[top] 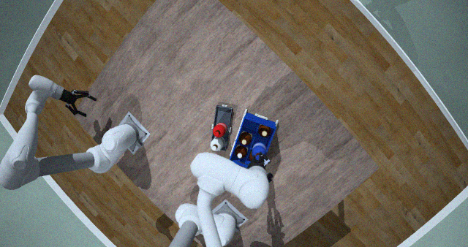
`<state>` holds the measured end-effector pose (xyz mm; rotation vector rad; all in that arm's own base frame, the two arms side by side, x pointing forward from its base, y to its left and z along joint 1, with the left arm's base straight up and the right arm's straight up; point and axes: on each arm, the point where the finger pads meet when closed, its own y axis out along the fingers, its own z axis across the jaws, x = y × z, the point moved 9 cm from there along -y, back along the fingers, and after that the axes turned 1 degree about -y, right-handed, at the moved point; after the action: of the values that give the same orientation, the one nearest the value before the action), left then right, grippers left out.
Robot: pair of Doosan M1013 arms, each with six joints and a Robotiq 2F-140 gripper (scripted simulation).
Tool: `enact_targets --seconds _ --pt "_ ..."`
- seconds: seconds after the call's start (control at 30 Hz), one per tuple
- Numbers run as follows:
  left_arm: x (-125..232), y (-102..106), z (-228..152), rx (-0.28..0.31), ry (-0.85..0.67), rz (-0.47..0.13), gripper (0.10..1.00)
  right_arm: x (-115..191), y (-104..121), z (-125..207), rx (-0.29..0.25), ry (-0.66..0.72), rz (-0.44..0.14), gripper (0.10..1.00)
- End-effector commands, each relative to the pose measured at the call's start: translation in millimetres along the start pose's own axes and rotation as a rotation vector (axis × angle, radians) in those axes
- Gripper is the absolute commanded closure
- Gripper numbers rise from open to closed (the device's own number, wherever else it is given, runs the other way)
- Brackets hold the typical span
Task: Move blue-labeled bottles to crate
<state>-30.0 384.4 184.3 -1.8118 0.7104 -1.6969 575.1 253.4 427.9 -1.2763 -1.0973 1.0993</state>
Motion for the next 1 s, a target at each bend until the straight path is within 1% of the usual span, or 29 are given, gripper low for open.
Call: enact_targets --seconds 0.0,0.97 --pt "0 0 0 0.000 0.000 0.001 0.098 0 2 0 -0.001 0.000 -0.001 0.999" --pt "0 0 0 0.000 0.000 0.001 0.098 0 30 0 -0.001 0.000 -0.001 0.999"
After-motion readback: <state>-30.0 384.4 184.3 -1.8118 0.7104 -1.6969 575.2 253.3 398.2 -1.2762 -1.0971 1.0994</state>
